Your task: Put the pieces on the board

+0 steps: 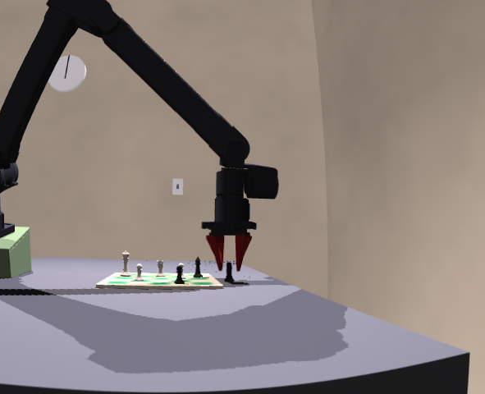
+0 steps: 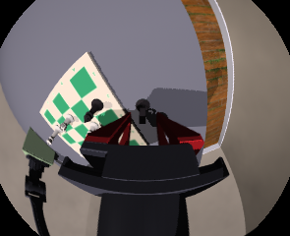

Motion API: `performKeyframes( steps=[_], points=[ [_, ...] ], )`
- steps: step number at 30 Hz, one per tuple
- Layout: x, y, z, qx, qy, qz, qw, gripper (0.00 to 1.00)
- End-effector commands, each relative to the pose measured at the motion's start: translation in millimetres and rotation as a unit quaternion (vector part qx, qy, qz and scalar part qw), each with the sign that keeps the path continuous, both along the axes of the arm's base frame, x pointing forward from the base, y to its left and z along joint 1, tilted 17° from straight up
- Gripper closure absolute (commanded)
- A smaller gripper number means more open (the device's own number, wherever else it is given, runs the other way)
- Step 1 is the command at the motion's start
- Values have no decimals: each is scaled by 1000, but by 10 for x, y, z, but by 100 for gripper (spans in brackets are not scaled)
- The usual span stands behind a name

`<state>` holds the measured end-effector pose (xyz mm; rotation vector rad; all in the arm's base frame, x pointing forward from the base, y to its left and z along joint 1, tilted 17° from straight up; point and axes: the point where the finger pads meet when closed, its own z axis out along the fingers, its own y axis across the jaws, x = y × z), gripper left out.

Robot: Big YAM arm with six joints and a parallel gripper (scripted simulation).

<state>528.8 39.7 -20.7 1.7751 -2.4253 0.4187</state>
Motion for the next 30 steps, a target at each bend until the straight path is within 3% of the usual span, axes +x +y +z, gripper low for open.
performKeyframes(
  steps=[1,4,8,30],
  points=[
    [48,-56,-72,3,-5,1,1000,64],
    [49,-25,-95,4,-5,5,1000,64],
    [149,6,47,6,-23,7,1000,64],
    [149,6,46,6,-23,6,1000,64]
  ],
)
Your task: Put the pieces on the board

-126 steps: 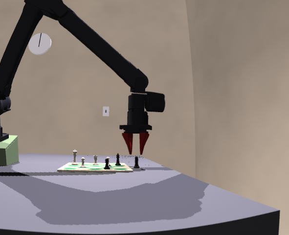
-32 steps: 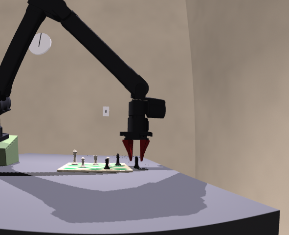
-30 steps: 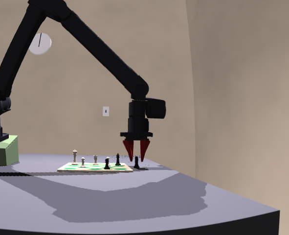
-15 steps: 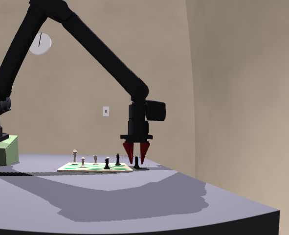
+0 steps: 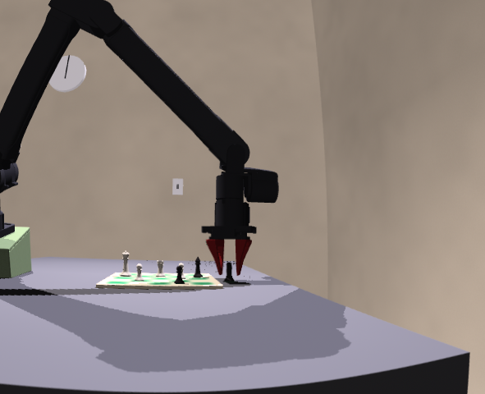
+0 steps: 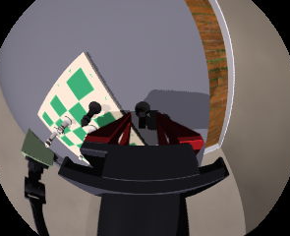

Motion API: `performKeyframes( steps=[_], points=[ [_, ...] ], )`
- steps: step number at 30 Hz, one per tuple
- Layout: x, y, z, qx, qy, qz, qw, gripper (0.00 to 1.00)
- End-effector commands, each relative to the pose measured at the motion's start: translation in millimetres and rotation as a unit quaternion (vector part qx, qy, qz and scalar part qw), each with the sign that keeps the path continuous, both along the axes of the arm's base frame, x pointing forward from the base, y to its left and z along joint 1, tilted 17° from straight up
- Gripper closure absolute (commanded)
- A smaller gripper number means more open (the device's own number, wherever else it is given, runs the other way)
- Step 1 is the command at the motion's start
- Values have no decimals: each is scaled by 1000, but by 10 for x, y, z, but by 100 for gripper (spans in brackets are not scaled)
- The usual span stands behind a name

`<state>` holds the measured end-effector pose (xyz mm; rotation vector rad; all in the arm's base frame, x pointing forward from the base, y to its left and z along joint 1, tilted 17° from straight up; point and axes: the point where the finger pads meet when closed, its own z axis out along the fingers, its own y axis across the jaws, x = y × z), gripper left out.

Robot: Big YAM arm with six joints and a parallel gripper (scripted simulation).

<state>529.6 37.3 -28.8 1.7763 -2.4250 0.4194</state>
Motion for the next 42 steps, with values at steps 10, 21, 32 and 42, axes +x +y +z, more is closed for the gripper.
performKeyframes(
  steps=[10,21,32,42],
  points=[
    [141,30,127,6,-23,6,1000,64],
    [141,30,127,6,-23,5,1000,100],
    [141,30,127,6,-23,5,1000,100],
    [141,30,127,6,-23,5,1000,100]
  ],
)
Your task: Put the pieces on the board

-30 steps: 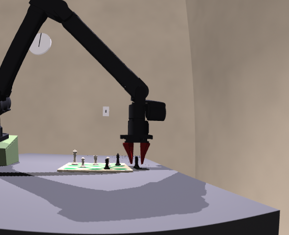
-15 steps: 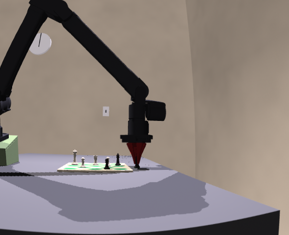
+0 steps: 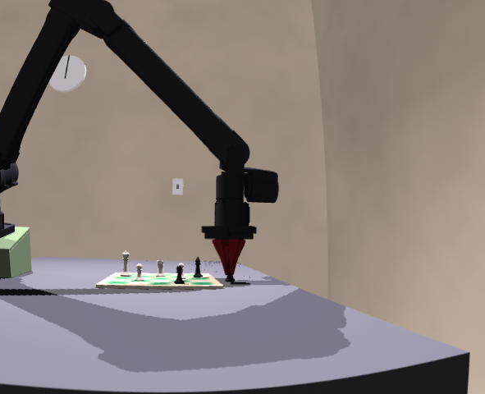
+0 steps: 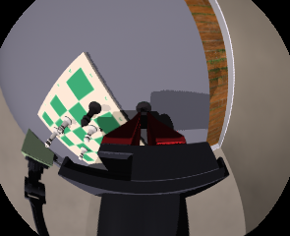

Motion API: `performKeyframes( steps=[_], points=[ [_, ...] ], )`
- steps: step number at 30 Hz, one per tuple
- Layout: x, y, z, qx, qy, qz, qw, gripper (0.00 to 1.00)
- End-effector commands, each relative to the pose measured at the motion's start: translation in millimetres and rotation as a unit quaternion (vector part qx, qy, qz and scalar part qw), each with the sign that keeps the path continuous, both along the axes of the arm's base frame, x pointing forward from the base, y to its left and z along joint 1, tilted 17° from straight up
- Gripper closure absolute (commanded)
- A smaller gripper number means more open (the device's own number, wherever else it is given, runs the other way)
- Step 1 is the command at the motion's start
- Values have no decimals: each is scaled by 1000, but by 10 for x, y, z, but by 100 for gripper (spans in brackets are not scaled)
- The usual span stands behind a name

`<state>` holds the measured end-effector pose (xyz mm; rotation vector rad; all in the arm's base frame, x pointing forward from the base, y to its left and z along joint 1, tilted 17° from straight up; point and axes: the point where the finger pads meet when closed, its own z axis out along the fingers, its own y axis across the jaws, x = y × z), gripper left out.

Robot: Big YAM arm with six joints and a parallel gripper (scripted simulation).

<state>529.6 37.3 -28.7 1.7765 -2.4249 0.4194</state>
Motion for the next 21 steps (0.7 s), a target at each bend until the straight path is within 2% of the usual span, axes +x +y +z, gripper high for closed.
performKeyframes(
  steps=[1,9,13,21],
  points=[
    [141,30,127,6,-23,5,1000,100],
    [157,42,168,7,-26,5,1000,100],
    [243,187,442,10,-40,5,999,100],
    [155,316,927,11,-42,5,999,100]
  ],
)
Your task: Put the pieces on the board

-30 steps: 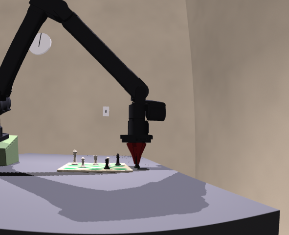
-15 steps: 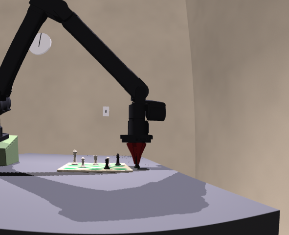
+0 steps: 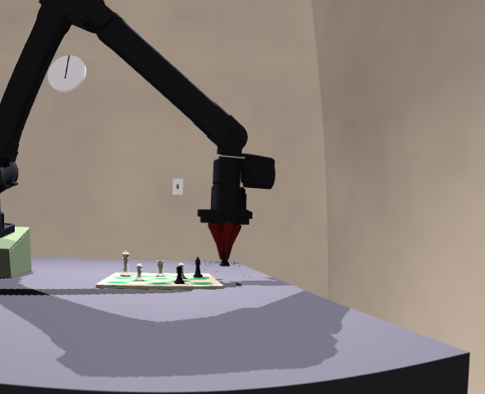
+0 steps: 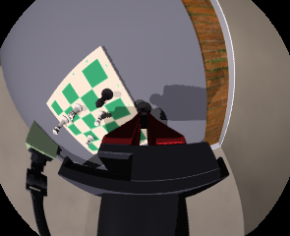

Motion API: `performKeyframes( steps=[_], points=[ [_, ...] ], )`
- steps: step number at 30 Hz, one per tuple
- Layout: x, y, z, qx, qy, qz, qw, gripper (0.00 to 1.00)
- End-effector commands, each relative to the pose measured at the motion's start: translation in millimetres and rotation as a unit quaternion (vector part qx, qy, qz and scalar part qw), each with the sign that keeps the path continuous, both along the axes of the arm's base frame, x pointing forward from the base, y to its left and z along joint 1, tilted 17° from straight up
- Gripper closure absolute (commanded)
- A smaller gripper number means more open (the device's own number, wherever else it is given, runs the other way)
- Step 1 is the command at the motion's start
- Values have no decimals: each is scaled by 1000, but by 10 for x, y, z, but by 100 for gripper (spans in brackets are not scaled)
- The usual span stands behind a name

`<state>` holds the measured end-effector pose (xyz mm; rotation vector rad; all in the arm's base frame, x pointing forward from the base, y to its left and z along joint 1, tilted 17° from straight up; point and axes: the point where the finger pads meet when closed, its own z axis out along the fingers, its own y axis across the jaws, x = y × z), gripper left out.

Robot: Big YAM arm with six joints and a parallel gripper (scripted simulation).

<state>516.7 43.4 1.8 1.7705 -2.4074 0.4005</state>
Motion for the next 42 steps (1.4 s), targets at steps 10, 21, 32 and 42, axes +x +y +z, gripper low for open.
performKeyframes(
  steps=[10,21,32,42],
  points=[
    [248,373,896,11,-42,5,999,100],
    [202,321,885,10,-39,0,999,100],
    [-994,905,584,28,-85,-163,983,100],
    [-822,867,586,30,-89,-177,980,100]
  ],
)
